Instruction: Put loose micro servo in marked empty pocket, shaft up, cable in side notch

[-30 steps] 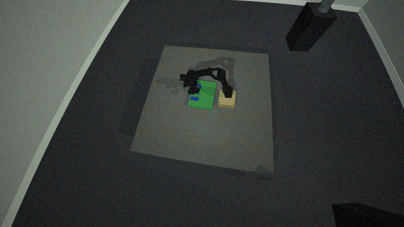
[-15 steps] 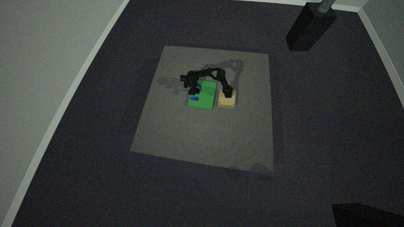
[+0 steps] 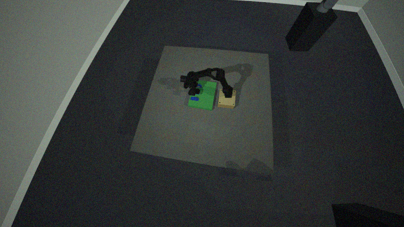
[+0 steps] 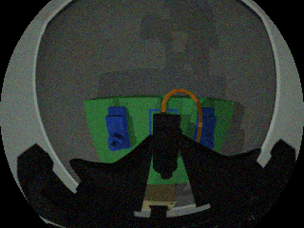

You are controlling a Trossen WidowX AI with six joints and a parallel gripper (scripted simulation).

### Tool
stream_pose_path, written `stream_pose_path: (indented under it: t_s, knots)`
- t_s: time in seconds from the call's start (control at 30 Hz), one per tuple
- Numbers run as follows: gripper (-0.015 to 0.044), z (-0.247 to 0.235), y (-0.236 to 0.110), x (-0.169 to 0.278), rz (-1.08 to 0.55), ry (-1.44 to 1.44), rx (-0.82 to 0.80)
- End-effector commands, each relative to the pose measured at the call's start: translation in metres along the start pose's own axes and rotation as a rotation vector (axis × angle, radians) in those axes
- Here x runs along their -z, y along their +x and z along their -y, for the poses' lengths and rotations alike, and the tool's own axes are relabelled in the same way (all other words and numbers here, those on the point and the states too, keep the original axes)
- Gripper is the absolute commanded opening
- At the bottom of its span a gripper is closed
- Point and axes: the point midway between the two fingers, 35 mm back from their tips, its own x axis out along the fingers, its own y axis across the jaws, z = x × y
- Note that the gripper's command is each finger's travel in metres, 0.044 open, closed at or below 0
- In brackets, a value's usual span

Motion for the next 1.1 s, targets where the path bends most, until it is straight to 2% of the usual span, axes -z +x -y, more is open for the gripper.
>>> stream_pose_path:
  t_s: [0.0, 1.07]
  knots:
    - [0.0000, 0.000, 0.004, 0.000, 0.002, 0.003, 0.002]
    - [0.0000, 0.000, 0.034, 0.000, 0.002, 0.003, 0.002]
